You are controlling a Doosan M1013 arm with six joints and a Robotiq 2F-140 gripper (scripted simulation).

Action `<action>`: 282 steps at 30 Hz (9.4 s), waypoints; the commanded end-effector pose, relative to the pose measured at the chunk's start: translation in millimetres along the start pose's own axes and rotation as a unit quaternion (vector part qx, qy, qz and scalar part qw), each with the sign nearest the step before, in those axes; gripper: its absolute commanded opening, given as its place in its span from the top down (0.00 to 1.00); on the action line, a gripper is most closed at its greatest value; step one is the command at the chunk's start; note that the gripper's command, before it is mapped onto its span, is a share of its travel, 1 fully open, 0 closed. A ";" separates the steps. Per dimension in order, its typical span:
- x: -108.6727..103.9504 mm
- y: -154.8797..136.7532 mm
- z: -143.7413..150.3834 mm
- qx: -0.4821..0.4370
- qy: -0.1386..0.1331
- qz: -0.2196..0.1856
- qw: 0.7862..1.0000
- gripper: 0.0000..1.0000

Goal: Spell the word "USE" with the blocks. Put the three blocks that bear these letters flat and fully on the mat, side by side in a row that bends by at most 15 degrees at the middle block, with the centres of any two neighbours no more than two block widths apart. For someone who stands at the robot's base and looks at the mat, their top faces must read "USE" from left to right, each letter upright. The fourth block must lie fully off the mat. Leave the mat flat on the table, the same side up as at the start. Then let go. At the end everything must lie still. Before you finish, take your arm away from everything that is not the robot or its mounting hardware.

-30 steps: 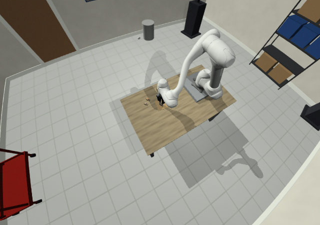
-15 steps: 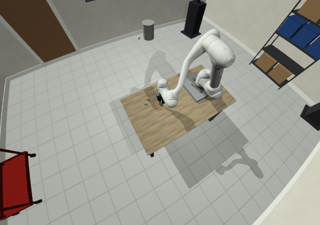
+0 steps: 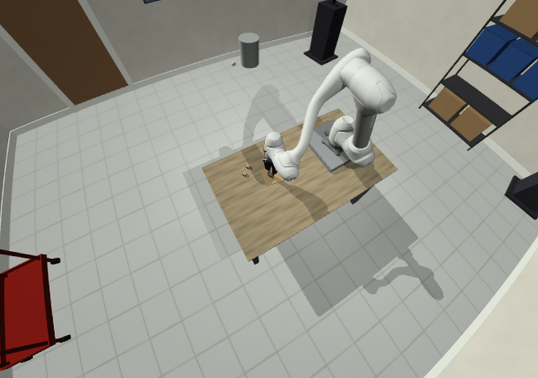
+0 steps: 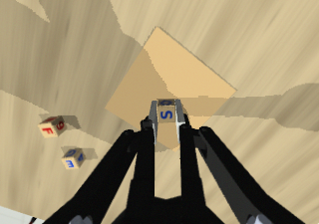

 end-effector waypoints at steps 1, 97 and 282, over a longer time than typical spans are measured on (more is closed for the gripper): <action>-3.3 3.5 -0.3 -0.001 -0.001 0.002 1.000 0.87; -94.4 10.2 0.0 -0.478 -0.002 0.001 0.879 0.87; 1.6 11.9 4.6 -0.486 -0.002 0.001 0.874 0.87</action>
Point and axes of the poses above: the point where the finger pads meet when closed, its own x axis out along the fingers, its own z axis across the jaws, y = z × x, the point moved 5 cm from there along -x, back along the fingers, and after that the axes turned 3 degrees about -x, right-handed, at the moved point
